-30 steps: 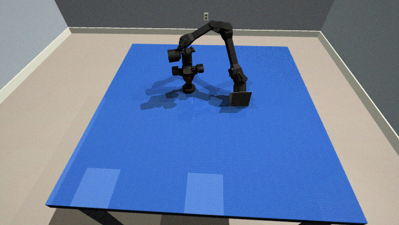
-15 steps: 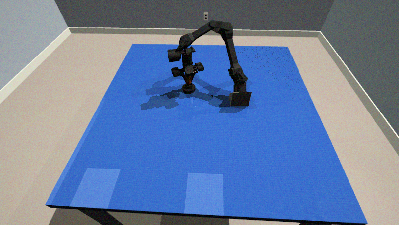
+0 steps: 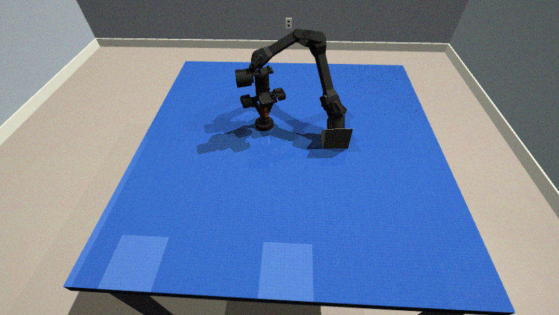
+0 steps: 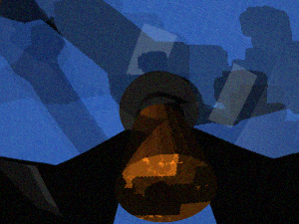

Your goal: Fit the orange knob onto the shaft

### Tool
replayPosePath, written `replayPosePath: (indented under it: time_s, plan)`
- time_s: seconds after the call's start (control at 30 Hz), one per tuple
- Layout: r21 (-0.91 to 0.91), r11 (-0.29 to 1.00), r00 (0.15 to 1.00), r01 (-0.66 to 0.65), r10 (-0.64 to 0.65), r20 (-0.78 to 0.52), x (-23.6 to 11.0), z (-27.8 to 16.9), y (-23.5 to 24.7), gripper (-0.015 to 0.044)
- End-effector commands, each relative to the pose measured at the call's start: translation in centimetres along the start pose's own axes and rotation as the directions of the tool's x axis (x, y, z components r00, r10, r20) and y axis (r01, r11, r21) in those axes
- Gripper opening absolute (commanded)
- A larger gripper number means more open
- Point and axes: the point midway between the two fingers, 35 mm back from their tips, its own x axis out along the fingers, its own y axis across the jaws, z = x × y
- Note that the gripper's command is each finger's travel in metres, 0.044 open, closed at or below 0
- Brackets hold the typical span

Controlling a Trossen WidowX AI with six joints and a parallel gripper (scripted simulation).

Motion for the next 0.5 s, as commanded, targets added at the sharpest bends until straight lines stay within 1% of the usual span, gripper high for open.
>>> replayPosePath:
  time_s: [0.0,0.33,0.47]
  plan:
    - [-0.004,1.000,1.000,0.000,0.000,-0.001,0.06,-0.02,0.10,0.0000]
    - [-0.004,1.000,1.000,0.000,0.000,-0.001,-0.44,-0.09,0.05,0.0000]
    - [-0.090,0.996,1.000,0.000,0.000,-0.001,-0.47,-0.10,0.03,0.0000]
